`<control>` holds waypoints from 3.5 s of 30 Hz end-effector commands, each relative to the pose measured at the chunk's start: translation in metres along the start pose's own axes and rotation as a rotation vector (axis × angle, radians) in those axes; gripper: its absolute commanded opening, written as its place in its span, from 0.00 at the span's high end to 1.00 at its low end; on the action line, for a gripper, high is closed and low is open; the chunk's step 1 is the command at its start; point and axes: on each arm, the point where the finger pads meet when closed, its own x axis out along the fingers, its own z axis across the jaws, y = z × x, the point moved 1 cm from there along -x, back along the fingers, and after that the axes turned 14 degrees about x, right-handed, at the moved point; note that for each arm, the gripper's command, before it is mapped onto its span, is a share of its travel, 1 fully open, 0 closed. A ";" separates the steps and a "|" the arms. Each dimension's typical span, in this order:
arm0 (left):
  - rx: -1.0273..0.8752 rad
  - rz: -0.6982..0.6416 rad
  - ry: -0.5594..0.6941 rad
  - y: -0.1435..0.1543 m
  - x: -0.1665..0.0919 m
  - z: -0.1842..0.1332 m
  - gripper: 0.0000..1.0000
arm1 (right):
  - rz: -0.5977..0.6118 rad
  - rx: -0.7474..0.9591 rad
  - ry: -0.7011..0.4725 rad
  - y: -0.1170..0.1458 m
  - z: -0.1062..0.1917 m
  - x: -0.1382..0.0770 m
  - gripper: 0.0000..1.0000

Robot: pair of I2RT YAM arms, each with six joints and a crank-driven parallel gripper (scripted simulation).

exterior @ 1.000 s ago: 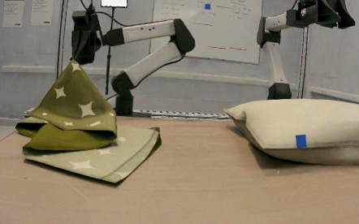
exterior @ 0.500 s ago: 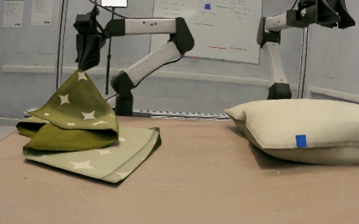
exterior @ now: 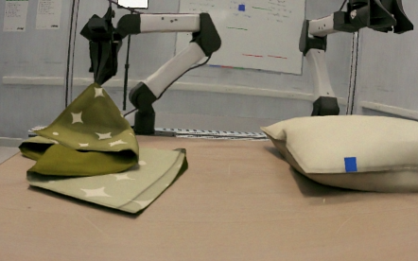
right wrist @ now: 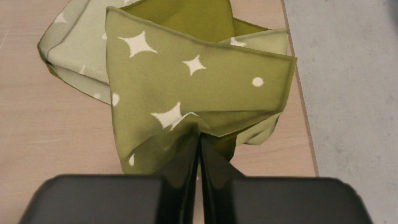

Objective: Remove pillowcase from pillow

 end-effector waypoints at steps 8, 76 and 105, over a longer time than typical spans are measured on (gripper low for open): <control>-0.010 -0.031 -0.006 -0.015 -0.004 0.004 0.37 | -0.008 -0.027 -0.009 -0.006 0.002 -0.002 0.99; -0.010 -0.031 -0.006 -0.015 -0.004 0.004 0.37 | -0.005 -0.012 -0.010 0.004 0.003 0.001 0.95; -0.010 -0.031 -0.006 -0.015 -0.004 0.004 0.37 | -0.005 -0.012 -0.010 0.004 0.003 0.001 0.37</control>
